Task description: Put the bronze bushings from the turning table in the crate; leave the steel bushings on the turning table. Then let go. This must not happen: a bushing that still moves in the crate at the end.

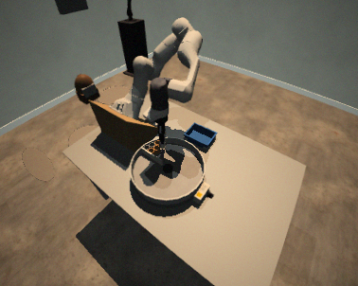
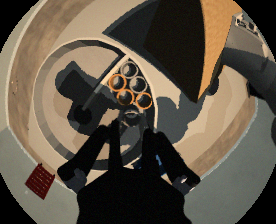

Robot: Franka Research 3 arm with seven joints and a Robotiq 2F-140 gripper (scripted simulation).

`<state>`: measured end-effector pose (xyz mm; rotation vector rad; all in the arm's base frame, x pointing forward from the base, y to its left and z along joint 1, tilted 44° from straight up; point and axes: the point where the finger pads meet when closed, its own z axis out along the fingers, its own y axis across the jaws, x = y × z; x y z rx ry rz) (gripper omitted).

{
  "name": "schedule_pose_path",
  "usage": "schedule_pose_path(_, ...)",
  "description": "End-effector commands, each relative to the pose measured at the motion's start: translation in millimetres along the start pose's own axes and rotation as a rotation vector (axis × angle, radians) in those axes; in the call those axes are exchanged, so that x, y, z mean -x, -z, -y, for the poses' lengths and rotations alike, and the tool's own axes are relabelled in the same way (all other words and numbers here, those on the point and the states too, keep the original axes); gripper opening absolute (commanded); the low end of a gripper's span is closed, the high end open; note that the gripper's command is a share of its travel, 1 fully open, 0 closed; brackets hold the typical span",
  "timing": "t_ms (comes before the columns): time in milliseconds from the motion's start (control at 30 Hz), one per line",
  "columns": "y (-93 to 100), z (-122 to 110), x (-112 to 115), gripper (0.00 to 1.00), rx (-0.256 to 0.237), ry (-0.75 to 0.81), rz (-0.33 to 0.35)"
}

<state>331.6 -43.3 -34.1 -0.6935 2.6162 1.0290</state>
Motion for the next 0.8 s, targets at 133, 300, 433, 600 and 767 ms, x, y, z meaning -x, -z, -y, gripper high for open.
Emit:
schedule_pose_path(133, 26.5, -2, -2, 0.0, 0.008, -0.018, -0.006)
schedule_pose_path(300, 41.3, -1, -2, 0.0, 0.008, -0.018, -0.006)
schedule_pose_path(433, 44.4, -1, -2, 0.0, 0.008, -0.018, -0.006)
schedule_pose_path(600, 44.5, -1, -2, 0.0, 0.008, -0.018, -0.006)
schedule_pose_path(767, 44.5, -1, -2, 0.0, 0.008, -0.018, -0.006)
